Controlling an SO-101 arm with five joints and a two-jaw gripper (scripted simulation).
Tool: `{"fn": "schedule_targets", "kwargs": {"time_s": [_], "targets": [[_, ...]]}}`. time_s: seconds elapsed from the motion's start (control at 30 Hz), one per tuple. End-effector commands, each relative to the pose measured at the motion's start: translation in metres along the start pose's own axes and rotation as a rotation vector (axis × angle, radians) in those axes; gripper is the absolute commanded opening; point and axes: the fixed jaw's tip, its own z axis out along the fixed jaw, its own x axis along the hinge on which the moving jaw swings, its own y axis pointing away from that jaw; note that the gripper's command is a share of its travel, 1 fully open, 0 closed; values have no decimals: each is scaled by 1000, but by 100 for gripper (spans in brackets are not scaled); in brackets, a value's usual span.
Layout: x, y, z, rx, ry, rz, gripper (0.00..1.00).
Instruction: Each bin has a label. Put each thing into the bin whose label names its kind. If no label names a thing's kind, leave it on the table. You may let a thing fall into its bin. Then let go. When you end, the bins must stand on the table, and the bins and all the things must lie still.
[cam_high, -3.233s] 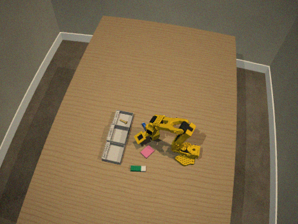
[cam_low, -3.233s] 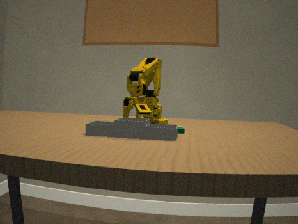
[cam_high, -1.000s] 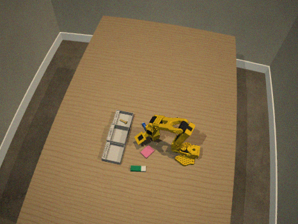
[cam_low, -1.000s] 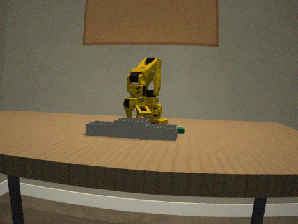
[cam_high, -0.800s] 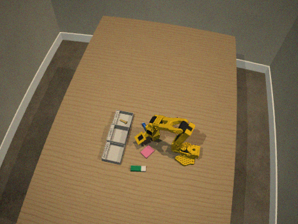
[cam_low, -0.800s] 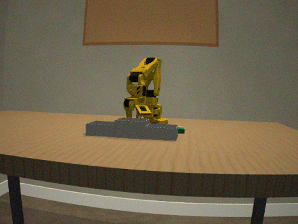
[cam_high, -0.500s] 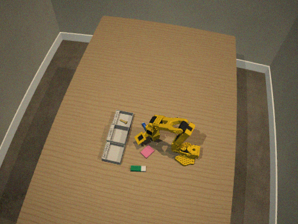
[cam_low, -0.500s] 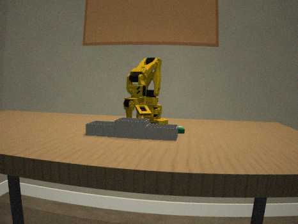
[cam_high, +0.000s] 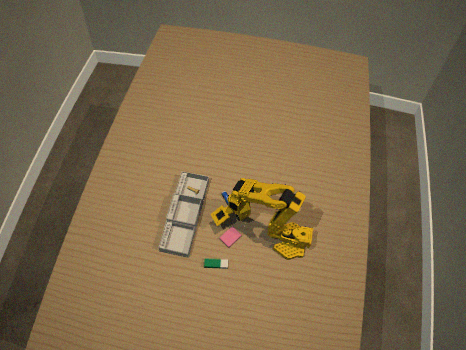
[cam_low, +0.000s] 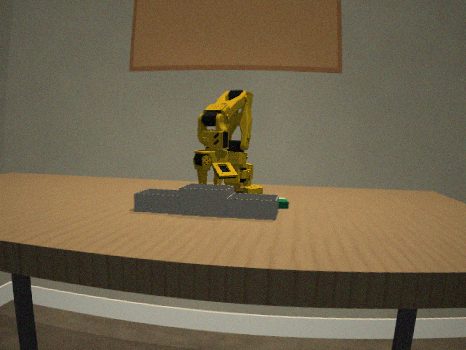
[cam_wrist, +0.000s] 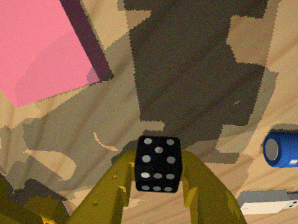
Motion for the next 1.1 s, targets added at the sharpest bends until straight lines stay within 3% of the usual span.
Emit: {"fn": "schedule_targets", "kwargs": {"time_s": [0.0, 0.43, 0.83, 1.07], "targets": [[-6, -7, -17, 41, -29, -15, 0], [-4, -6, -44, 41, -29, -15, 0], [-5, -7, -47, 42, -30, -8, 0], [-14, -12, -52, 49, -38, 42, 0]]}}
